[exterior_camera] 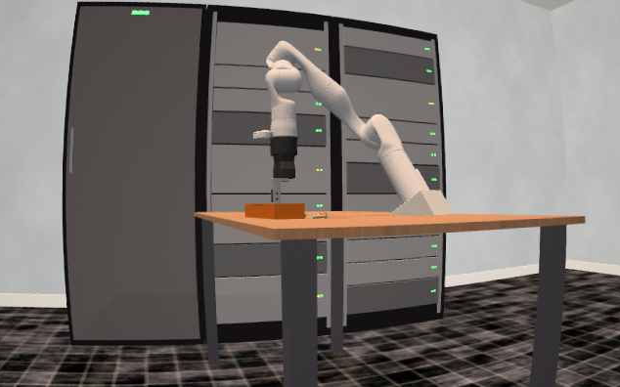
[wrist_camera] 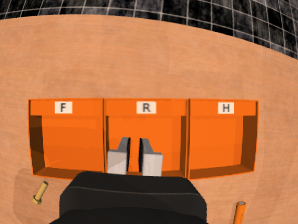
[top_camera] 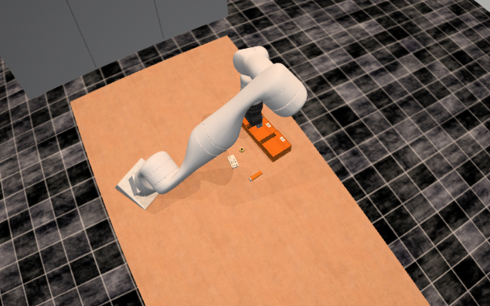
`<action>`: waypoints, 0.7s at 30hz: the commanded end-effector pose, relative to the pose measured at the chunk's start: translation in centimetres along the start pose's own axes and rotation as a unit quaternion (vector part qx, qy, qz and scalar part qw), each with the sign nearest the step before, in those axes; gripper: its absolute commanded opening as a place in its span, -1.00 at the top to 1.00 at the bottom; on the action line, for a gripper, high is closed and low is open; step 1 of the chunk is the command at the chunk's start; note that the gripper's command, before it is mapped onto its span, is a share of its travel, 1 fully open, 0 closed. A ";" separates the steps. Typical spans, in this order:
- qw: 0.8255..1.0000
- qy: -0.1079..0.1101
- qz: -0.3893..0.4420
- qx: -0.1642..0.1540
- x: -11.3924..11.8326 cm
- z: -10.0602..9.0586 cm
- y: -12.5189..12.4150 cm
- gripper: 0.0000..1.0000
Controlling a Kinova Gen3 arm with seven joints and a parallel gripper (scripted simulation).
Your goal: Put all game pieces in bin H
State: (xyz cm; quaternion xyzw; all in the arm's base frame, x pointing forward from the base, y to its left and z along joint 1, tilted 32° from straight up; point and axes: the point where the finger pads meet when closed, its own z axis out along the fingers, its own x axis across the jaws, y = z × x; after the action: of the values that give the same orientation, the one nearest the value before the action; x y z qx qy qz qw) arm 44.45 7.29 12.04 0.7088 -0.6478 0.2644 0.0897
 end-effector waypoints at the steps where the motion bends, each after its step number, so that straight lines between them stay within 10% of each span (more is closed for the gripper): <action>1: 1.000 -0.002 0.001 0.004 -0.1 -1.1 -0.3 0.39; 21: 1.000 -0.002 0.001 0.004 -4.5 -2.6 0.1 0.39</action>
State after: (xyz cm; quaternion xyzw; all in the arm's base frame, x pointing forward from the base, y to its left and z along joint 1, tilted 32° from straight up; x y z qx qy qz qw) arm 43.86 11.47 12.80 0.7021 -0.6545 0.2684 0.0818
